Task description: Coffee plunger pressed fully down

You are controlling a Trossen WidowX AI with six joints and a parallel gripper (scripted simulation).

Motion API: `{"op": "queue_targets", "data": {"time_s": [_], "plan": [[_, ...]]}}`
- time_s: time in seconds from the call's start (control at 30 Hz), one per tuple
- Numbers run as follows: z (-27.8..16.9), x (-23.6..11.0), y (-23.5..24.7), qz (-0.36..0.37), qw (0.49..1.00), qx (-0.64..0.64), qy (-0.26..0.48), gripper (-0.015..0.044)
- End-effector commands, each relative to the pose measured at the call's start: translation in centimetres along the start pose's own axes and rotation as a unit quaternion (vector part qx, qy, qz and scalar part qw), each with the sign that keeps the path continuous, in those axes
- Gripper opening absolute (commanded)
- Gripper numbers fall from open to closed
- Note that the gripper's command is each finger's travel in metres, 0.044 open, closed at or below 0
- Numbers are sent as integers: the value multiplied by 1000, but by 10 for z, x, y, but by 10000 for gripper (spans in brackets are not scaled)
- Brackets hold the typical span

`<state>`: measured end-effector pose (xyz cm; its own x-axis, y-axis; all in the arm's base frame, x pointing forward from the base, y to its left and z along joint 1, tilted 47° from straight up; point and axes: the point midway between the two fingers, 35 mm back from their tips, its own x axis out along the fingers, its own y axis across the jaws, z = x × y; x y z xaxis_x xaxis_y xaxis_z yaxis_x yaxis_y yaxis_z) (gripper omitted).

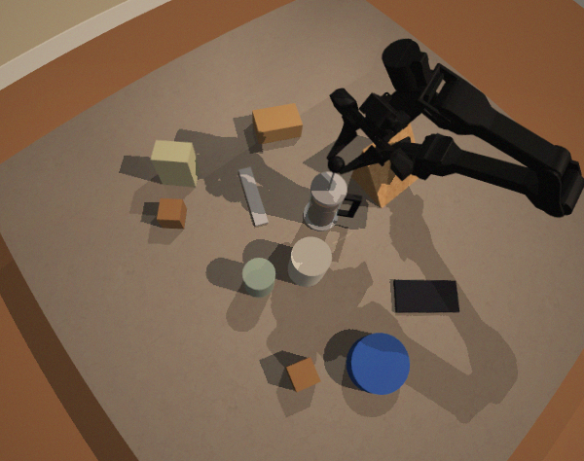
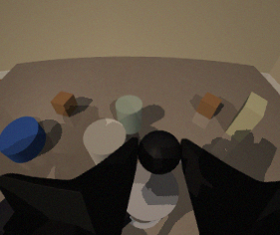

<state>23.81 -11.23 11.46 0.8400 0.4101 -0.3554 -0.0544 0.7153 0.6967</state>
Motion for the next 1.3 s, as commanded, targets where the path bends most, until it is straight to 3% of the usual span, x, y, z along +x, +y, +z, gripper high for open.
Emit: {"op": "queue_targets", "data": {"time_s": [0.0, 0.73, 1.27], "plan": [[-23, 10, -1, -3, 1000, 16, 22, 118], [-51, 31, 1, -1, 1000, 17, 19, 118], [-47, 38, 1, 1, 1000, 17, 18, 118]]}}
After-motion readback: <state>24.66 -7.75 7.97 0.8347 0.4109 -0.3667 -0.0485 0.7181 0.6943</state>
